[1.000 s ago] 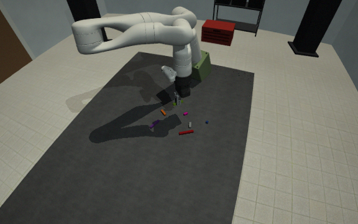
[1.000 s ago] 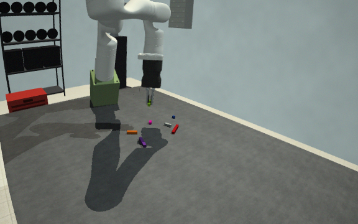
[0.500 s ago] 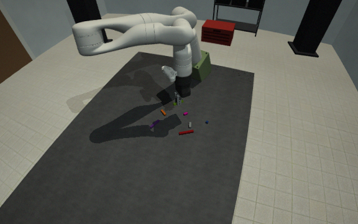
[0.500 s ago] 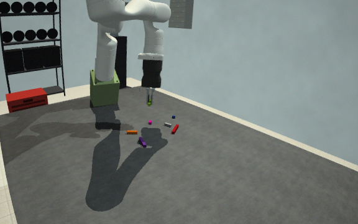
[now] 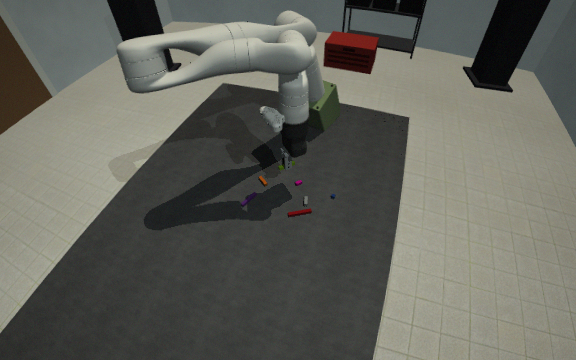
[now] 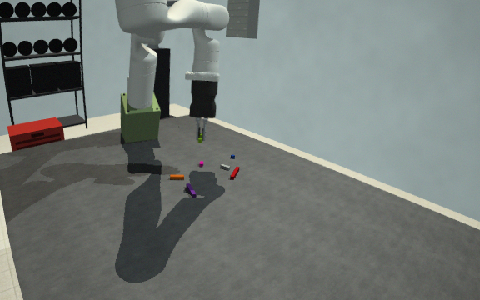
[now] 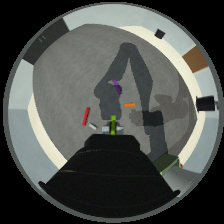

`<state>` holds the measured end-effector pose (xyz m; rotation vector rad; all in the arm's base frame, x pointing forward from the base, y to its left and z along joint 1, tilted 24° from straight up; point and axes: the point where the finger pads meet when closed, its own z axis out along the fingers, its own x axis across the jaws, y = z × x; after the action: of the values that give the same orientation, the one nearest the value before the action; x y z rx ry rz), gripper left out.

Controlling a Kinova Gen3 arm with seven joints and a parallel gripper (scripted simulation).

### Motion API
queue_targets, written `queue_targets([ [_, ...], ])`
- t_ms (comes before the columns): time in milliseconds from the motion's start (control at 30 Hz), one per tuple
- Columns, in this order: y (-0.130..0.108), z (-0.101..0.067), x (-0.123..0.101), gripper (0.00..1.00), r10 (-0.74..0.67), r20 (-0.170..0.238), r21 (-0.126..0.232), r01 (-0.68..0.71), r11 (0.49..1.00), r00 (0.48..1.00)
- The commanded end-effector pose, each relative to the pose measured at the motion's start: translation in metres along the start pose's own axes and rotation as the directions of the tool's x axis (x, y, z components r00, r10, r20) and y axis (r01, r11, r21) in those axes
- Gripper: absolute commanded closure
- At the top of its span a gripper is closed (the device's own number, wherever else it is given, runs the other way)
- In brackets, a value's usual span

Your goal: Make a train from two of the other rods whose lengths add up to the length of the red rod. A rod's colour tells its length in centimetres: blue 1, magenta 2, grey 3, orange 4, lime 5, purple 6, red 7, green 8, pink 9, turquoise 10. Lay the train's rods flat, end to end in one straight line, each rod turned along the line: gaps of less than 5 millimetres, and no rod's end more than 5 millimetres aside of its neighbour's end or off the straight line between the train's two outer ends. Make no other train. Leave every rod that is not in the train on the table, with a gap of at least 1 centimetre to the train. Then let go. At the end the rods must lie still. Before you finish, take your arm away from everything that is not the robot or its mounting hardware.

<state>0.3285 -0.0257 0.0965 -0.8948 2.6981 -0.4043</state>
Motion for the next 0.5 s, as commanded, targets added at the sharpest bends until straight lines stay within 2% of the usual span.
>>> queue_targets([
  [0, 0.001, 0.002, 0.001, 0.76, -0.002, 0.024, 0.01, 0.002, 1.0, 1.0],
  [200, 0.001, 0.018, 0.0, 0.76, 0.004, 0.011, -0.014, -0.003, 1.0, 1.0],
  [467, 0.001, 0.038, 0.0, 0.76, -0.007, 0.008, -0.015, 0.007, 1.0, 1.0],
])
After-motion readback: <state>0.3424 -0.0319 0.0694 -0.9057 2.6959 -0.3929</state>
